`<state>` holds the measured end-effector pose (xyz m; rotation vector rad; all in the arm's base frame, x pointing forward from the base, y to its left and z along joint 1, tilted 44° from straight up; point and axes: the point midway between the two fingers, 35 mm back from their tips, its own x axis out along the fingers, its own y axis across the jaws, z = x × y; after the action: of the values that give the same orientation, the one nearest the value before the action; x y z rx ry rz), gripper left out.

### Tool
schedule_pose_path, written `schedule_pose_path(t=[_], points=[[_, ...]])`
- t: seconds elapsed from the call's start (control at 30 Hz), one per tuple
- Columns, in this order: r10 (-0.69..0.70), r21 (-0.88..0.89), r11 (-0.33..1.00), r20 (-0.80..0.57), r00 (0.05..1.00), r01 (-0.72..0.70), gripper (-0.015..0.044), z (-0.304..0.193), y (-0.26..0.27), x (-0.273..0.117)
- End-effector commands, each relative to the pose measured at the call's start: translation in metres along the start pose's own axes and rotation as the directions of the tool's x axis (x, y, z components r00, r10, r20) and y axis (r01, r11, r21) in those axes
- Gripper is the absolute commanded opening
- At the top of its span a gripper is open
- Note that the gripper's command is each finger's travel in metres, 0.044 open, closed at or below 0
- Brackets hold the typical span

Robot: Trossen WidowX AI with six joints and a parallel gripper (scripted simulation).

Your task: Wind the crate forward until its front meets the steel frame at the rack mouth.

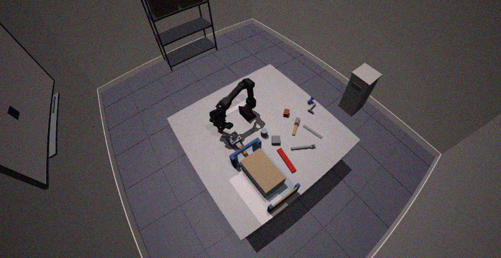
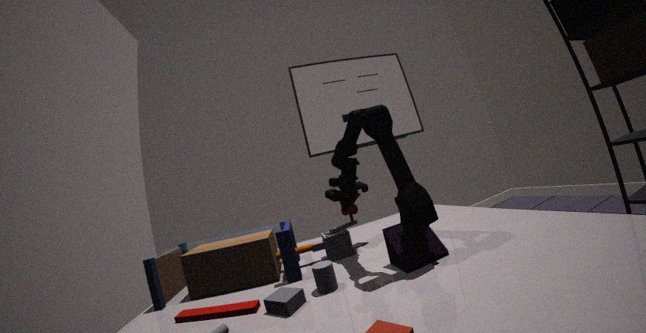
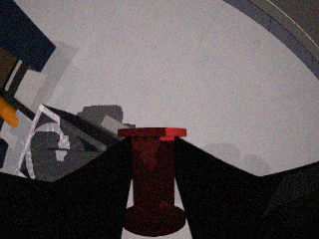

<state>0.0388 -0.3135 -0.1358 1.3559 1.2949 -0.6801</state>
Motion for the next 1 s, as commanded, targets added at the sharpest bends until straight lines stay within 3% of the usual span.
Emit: schedule_pose_path(t=[0.0, 0.97], points=[[0.006, -0.032, 0.999, 0.011, 1.000, -0.006, 0.0000, 0.017, 0.009, 0.020], [0.009, -0.034, 0.999, 0.014, 1.000, -0.008, 0.0000, 0.051, 0.033, 0.035]])
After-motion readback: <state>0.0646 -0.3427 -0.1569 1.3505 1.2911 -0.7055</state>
